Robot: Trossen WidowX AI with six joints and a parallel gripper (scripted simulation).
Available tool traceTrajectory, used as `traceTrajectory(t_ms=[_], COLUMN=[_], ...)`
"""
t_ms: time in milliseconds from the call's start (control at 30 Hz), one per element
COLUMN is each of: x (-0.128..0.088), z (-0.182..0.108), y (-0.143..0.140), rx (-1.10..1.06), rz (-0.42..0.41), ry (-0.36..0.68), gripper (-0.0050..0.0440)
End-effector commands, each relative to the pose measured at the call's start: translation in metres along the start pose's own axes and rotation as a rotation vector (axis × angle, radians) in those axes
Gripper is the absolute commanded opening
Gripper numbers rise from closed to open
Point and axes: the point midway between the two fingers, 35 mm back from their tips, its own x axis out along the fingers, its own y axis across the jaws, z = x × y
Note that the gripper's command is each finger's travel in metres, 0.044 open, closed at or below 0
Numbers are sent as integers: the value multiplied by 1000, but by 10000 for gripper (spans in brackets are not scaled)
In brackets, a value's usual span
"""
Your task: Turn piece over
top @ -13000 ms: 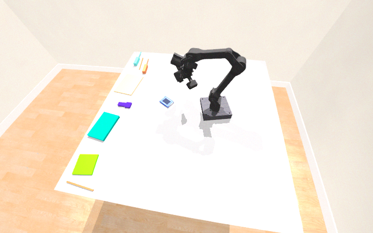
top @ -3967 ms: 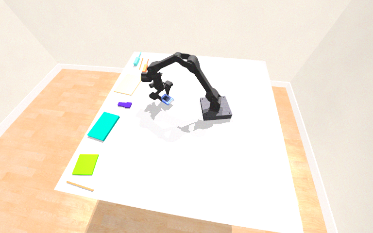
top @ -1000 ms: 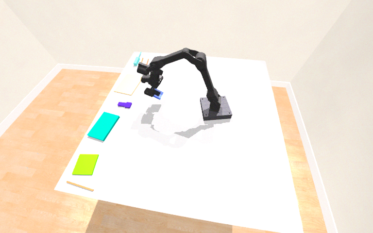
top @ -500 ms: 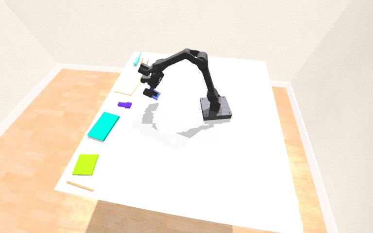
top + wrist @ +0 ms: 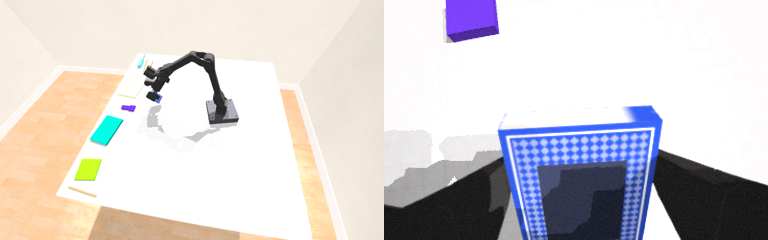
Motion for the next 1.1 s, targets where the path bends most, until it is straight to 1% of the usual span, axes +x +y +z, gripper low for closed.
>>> traceTrajectory(t_ms=[0, 33, 500, 567, 600, 1067], x=[-5, 0, 7, 7, 9, 15], z=[5, 0, 17, 17, 14, 30], y=[-2, 0, -1, -1, 0, -1], rx=[-4, 0, -8, -8, -3, -12], rz=[-3, 0, 2, 2, 1, 3], ry=[-48, -3, -190, -190, -153, -339], gripper=[0, 0, 0, 0, 0, 0])
